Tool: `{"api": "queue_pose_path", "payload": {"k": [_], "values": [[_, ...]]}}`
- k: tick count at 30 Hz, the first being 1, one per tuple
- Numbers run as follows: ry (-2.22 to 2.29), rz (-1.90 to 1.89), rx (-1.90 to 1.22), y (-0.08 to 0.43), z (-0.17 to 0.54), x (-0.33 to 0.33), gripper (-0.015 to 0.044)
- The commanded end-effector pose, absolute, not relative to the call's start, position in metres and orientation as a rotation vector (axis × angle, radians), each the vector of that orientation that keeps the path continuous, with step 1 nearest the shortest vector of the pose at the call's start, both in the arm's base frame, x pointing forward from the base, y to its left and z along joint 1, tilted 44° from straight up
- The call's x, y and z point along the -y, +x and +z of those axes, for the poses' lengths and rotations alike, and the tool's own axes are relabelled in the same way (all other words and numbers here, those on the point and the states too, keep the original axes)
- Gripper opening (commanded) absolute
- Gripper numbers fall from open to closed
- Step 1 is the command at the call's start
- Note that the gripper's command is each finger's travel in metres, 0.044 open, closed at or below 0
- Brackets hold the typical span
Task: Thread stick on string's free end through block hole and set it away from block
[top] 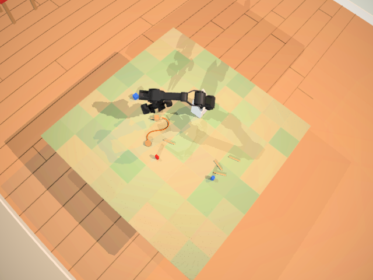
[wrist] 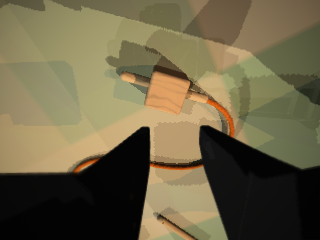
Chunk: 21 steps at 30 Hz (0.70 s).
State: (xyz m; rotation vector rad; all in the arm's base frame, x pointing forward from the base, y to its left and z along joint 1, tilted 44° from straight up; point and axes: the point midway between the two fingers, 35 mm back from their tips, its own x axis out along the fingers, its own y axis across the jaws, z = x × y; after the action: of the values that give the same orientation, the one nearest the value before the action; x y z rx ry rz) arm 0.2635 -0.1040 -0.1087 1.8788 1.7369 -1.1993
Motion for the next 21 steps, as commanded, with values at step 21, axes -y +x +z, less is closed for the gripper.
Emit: {"api": "queue_pose_path", "payload": {"k": [21], "values": [[2.323,-3.205,-0.324,0.285,-0.129,0.111,0.0124]]}}
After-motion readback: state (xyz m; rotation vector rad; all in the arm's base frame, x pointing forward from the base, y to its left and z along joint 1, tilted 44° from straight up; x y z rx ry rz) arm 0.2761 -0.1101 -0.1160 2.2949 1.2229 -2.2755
